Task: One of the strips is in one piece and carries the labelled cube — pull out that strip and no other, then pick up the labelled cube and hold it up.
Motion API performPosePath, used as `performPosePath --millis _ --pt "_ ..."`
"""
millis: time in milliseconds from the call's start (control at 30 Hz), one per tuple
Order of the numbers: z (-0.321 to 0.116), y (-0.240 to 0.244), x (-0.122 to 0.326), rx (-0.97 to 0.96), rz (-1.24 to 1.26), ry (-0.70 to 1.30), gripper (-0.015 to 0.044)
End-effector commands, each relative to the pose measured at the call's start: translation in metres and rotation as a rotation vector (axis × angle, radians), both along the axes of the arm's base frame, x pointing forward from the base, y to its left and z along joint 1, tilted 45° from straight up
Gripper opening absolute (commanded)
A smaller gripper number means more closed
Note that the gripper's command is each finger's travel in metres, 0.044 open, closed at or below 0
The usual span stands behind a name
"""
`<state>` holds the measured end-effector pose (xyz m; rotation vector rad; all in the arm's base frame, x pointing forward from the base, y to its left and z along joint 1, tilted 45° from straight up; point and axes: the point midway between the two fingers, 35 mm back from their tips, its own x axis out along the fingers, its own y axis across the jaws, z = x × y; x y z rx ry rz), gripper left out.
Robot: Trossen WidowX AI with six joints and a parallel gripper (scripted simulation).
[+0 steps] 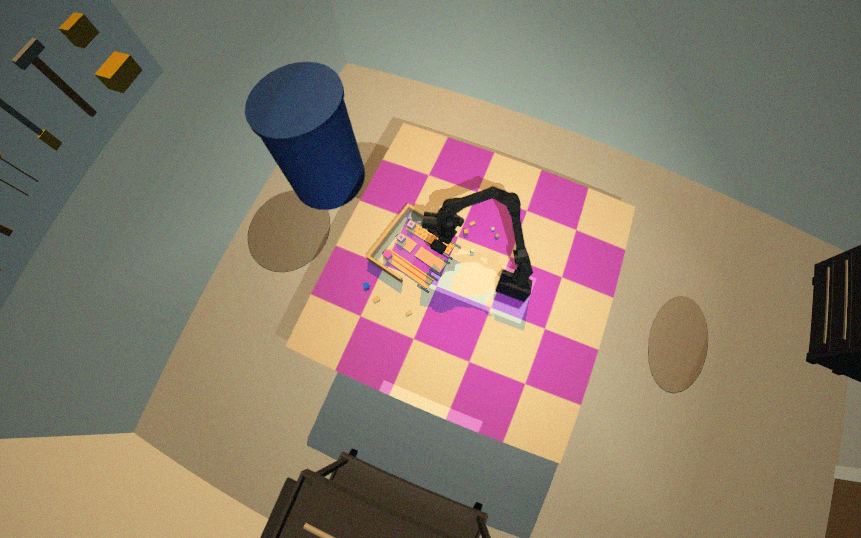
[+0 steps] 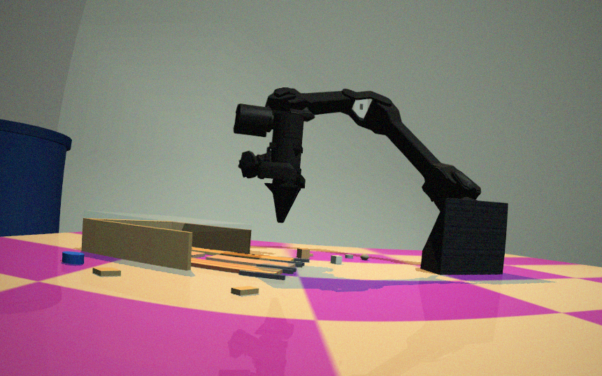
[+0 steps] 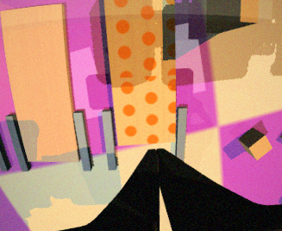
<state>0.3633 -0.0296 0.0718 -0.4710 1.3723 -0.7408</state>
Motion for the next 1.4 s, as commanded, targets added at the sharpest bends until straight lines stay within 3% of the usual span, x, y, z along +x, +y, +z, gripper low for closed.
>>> performPosePath --millis 0,1367 --pt "-0.002 -0.001 0.002 0.004 -0.007 -0.004 0.0000" --pt "-0.048 -0.047 0.002 0.000 -0.007 -0.004 0.0000"
